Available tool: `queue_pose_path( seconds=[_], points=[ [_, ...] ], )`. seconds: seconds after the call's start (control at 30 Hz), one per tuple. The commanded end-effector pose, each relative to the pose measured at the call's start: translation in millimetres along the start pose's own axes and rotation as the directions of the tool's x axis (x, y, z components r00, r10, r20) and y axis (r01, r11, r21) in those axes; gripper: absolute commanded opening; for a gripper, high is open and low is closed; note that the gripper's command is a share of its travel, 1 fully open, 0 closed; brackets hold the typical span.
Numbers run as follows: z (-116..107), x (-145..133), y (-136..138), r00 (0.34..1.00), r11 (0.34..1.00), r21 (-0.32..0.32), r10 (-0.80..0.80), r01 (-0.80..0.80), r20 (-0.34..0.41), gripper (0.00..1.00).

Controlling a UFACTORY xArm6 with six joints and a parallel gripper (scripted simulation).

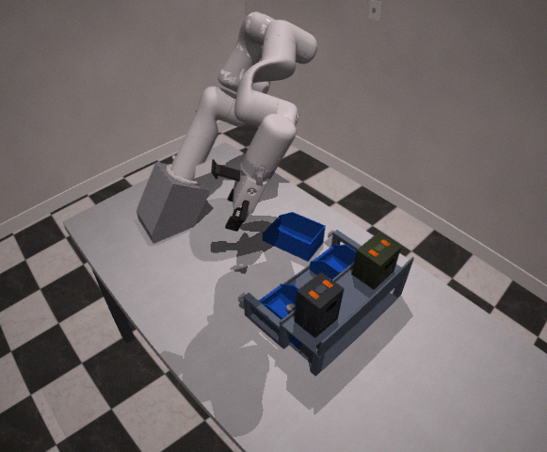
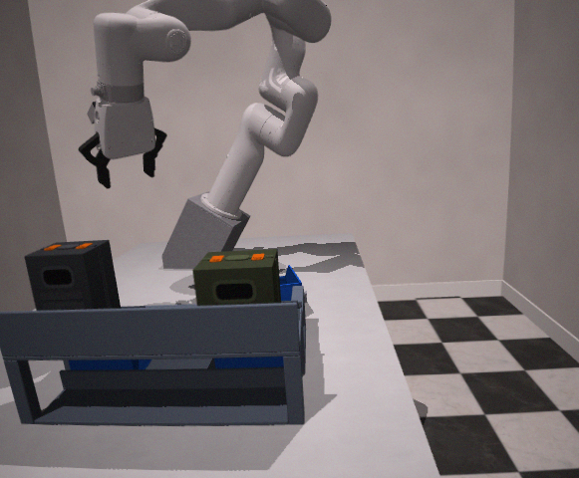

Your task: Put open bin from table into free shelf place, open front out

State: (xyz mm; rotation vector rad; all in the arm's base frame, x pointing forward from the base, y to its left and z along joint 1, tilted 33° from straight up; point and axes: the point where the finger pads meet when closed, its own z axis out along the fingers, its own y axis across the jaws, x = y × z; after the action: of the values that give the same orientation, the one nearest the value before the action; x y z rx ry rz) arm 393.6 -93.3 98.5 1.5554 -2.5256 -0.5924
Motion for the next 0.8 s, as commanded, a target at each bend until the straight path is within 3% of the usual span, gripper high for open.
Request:
queue_pose_path(
  seconds=[0.0, 0.07, 0.47, 0.63, 0.77],
  points=[
    [-5.5, -27.1, 8.4, 0.989, 0.991, -0.01, 0.132, -0.132, 0.066, 1.0],
    [-8.2, -45.9, 14.8, 0.968, 0.975, -0.025, 0.224, -0.223, 0.111, 1.0],
    [-8.2, -45.9, 14.8, 0.968, 0.975, -0.025, 0.224, -0.223, 0.111, 1.0],
    [-14.7, -92.5, 30.7, 0.873, 0.898, -0.08, 0.44, -0.433, 0.212, 1.0],
    [-14.7, -92.5, 30.7, 0.873, 0.898, -0.08, 0.44, -0.433, 0.212, 1.0]
  ],
)
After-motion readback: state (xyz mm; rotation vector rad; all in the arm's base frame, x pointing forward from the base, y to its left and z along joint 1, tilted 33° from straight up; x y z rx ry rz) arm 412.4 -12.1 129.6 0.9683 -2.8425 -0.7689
